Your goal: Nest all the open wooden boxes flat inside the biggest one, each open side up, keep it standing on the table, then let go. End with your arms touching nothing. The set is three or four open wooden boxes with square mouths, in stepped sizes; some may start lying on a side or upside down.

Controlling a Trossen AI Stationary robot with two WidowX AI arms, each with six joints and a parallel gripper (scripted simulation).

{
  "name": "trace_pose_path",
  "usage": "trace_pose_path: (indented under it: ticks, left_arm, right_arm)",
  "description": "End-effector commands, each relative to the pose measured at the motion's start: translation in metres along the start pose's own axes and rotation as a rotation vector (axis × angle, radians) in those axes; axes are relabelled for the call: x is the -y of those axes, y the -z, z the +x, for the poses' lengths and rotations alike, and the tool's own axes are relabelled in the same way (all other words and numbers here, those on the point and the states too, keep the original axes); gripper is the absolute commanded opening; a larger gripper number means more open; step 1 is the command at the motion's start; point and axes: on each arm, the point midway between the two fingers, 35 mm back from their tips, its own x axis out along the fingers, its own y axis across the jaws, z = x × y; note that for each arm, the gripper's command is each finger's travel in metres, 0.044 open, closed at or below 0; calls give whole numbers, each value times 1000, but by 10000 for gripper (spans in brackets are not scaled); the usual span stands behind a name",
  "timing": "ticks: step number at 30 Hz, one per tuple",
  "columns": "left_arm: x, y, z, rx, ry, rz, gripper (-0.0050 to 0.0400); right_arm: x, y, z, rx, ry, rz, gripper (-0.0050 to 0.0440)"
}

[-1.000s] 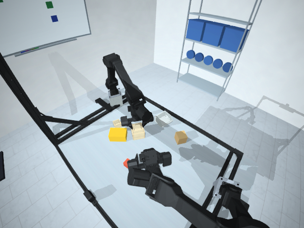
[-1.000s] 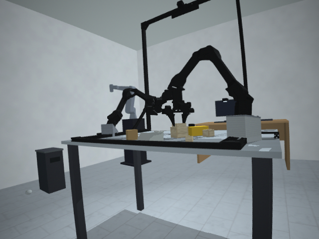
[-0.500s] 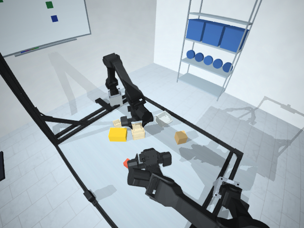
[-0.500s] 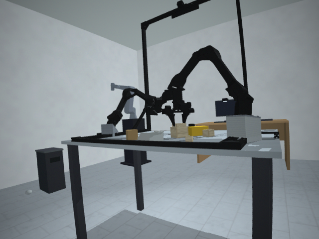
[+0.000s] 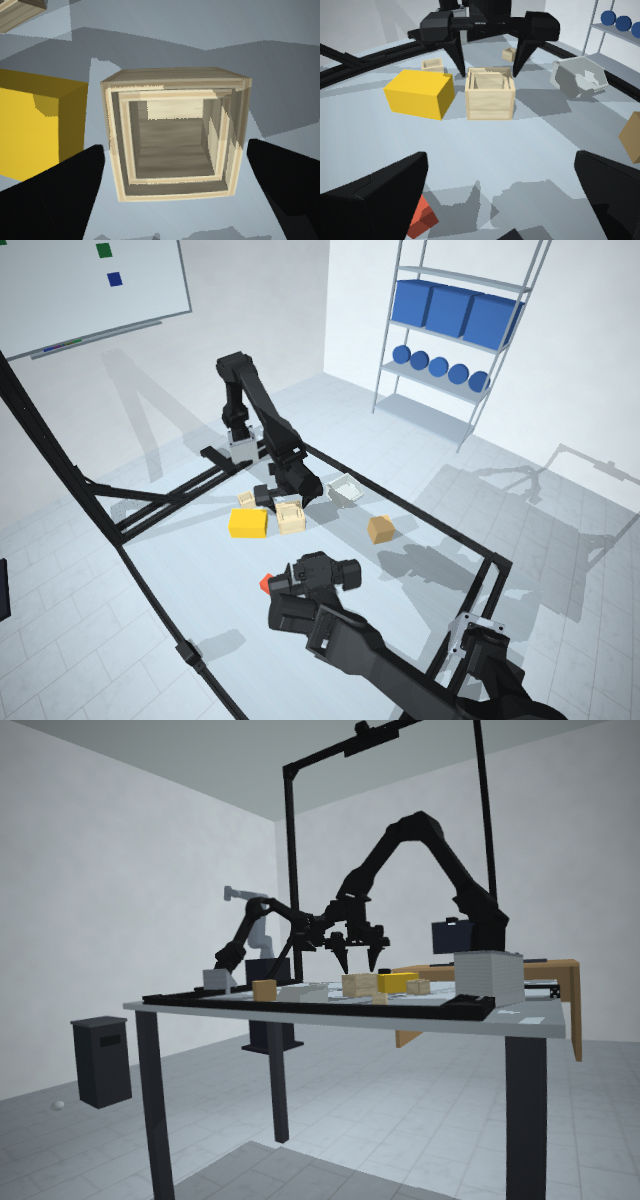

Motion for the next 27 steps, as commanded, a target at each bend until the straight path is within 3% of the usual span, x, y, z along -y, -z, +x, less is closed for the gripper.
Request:
trace_pose_path:
  ticks: [1, 12, 26, 27]
  left_arm:
    - [0, 0, 0, 0, 0, 0, 400]
    - [0, 0, 0, 0, 0, 16, 400]
    - [1, 1, -18, -2, -1, 973, 400]
    - [1, 1, -18, -2, -1, 973, 400]
  right_arm:
    - [0, 0, 0, 2, 1, 2, 400]
    - [0, 0, 0, 2, 1, 2, 400]
    - [0, 0, 0, 2, 1, 2, 400]
    - [0, 0, 0, 2, 1, 2, 400]
